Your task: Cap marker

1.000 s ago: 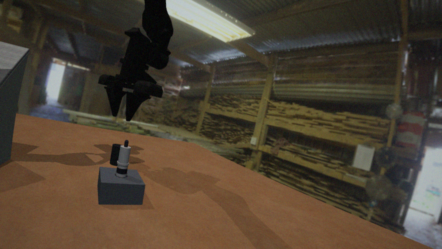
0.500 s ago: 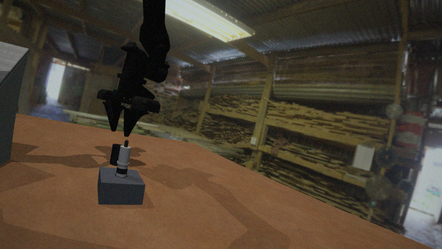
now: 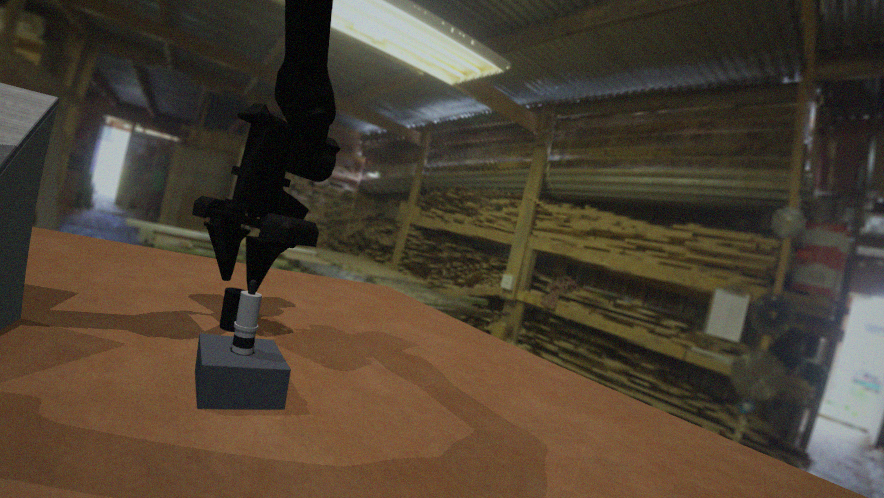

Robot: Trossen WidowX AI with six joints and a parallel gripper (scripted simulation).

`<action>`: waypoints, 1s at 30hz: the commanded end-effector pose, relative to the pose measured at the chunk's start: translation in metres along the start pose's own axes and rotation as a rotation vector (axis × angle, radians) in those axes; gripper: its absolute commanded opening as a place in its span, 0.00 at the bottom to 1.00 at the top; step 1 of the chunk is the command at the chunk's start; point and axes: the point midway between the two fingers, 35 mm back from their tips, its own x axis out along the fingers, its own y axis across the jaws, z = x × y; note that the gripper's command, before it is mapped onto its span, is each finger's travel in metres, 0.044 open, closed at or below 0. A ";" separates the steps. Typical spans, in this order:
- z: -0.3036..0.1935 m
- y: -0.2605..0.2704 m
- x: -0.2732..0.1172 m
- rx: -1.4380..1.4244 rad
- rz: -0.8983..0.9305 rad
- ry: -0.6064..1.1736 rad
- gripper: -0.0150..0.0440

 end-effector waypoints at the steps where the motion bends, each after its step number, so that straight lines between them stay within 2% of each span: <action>1: -0.001 0.001 0.009 -0.007 -0.003 0.005 0.68; 24: -0.002 0.000 0.043 -0.006 -0.005 0.007 0.68; 28: -0.002 0.000 0.043 -0.006 -0.005 0.007 0.50; 30: -0.002 0.000 0.043 -0.006 -0.005 0.007 0.48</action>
